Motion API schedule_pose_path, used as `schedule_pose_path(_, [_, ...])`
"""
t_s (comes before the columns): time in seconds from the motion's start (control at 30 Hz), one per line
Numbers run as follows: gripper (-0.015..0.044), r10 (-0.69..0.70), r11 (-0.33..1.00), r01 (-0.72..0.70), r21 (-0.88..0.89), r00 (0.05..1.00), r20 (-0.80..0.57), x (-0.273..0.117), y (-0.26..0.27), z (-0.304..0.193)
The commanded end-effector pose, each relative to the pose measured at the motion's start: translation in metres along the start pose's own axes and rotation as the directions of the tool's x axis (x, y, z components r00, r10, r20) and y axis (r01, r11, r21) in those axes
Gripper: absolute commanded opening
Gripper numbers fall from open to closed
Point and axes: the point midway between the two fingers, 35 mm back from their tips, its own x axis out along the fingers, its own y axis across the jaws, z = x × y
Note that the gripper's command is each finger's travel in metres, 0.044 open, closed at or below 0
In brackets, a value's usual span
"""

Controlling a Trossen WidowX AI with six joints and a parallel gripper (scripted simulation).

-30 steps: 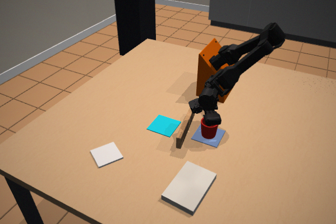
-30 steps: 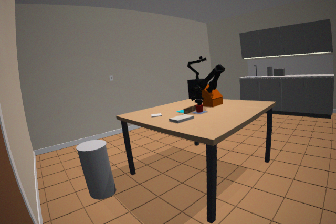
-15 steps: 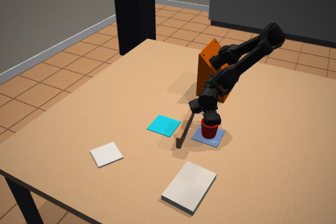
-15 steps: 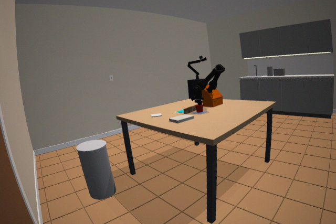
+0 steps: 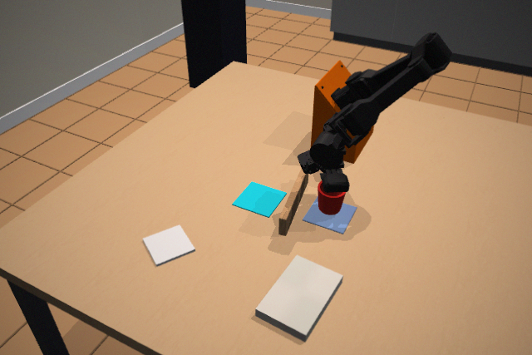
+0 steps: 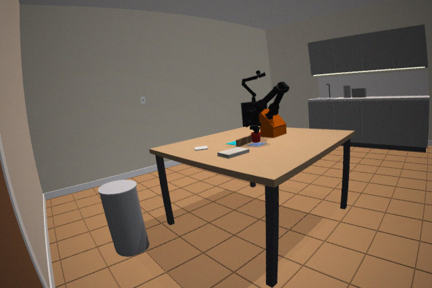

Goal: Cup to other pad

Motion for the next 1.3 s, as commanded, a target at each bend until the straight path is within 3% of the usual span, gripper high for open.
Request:
schedule_pose_path(0.0, [0.0,0.005,1.0,-0.005,-0.01,1.0,0.004,-0.016,0.003,0.001])
schedule_pose_path(0.47, [0.0,0.005,1.0,-0.005,-0.006,1.0,0.0,-0.062,0.0,0.004])
schedule_pose_path(1.27, [0.0,0.006,1.0,-0.006,0.001,1.0,-0.001,-0.061,-0.001,0.007])
